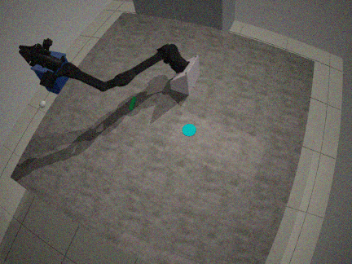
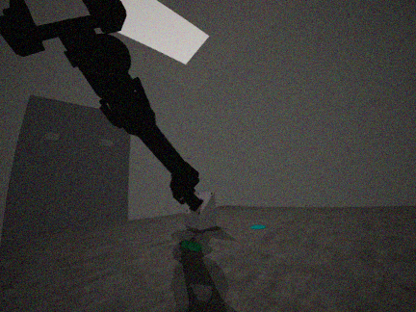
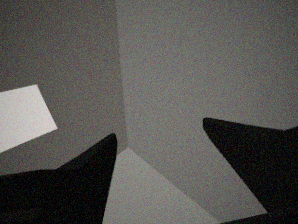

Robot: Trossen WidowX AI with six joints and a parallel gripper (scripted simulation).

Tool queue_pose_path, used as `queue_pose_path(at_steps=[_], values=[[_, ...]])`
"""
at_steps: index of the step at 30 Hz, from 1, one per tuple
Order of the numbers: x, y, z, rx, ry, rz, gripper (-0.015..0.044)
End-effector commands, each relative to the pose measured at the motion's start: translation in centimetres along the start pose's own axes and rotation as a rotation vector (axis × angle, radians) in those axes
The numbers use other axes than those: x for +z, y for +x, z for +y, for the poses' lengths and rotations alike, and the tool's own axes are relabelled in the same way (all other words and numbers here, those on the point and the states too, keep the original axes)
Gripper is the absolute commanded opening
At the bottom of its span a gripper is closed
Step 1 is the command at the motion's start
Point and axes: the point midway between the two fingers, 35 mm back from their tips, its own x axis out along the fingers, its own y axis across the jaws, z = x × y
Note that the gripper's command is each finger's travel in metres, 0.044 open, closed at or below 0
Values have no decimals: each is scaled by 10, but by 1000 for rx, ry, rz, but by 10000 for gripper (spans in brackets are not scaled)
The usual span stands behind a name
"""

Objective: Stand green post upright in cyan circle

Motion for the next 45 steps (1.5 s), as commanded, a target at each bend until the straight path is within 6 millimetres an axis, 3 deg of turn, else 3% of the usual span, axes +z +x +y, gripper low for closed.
queue_pose_path(at_steps=[1, 4, 7, 10, 15, 25, 35, 45], values=[[1, 0, 0, 0, 0, -2, 374], [15, 3, -4, 2, 8, -30, 295], [46, 8, -11, 11, 23, -89, 233], [74, 12, -15, 23, 36, -144, 233], [101, 13, -22, 44, 36, -196, 233], [187, 9, -31, 151, 15, -343, 233], [262, -4, -14, 306, -19, -448, 233], [322, -24, 22, 495, -64, -499, 233]])
